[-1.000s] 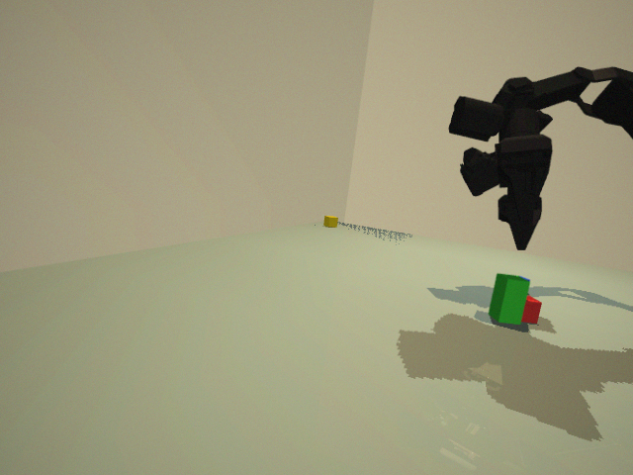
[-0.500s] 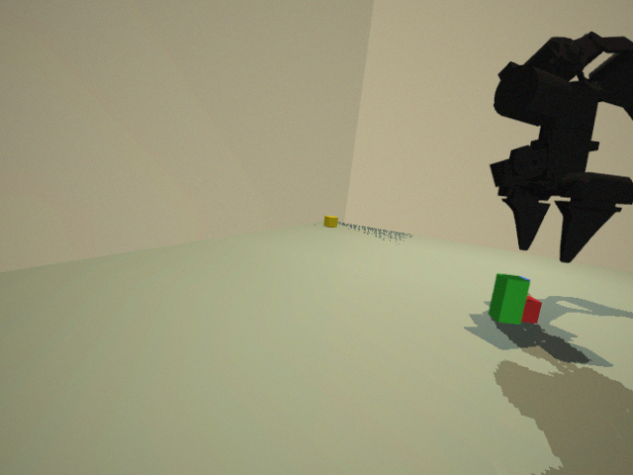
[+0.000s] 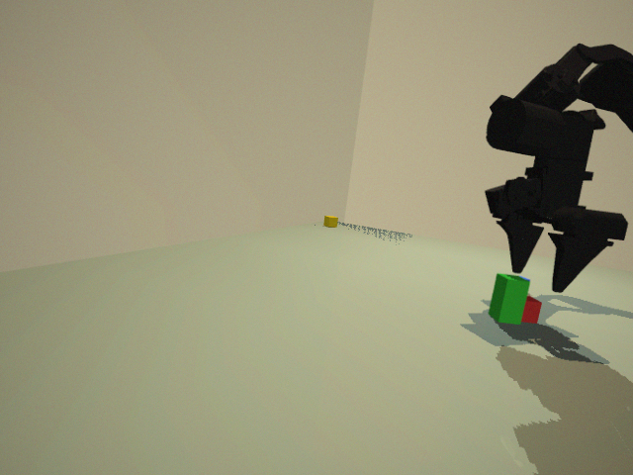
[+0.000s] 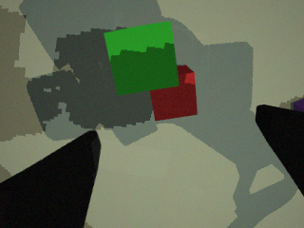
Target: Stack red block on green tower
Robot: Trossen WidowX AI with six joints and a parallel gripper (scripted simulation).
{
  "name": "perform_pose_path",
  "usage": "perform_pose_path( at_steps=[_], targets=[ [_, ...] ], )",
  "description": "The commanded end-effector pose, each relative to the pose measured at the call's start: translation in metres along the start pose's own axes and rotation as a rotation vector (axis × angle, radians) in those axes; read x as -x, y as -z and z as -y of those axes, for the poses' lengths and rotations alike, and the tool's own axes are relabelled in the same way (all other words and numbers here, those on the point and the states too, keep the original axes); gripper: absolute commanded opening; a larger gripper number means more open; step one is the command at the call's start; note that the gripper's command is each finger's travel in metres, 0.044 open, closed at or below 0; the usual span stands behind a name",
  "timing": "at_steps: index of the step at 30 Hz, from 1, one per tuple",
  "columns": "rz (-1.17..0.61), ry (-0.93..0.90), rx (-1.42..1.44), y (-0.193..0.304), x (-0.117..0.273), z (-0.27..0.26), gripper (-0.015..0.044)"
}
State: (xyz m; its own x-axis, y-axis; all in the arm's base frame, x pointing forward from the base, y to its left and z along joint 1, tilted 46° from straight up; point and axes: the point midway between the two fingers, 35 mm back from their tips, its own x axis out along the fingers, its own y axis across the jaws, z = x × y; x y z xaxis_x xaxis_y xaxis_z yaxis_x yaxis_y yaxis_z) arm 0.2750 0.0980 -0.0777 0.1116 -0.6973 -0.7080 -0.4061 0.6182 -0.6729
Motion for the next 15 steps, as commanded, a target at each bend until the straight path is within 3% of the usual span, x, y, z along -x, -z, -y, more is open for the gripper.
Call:
perform_pose_path(
  at_steps=[1,15],
  targets=[
    [0.005,0.006,0.005,-0.001,-0.009,0.001,0.044],
    [0.005,0.006,0.005,-0.001,-0.025,0.001,0.044]
  ],
)
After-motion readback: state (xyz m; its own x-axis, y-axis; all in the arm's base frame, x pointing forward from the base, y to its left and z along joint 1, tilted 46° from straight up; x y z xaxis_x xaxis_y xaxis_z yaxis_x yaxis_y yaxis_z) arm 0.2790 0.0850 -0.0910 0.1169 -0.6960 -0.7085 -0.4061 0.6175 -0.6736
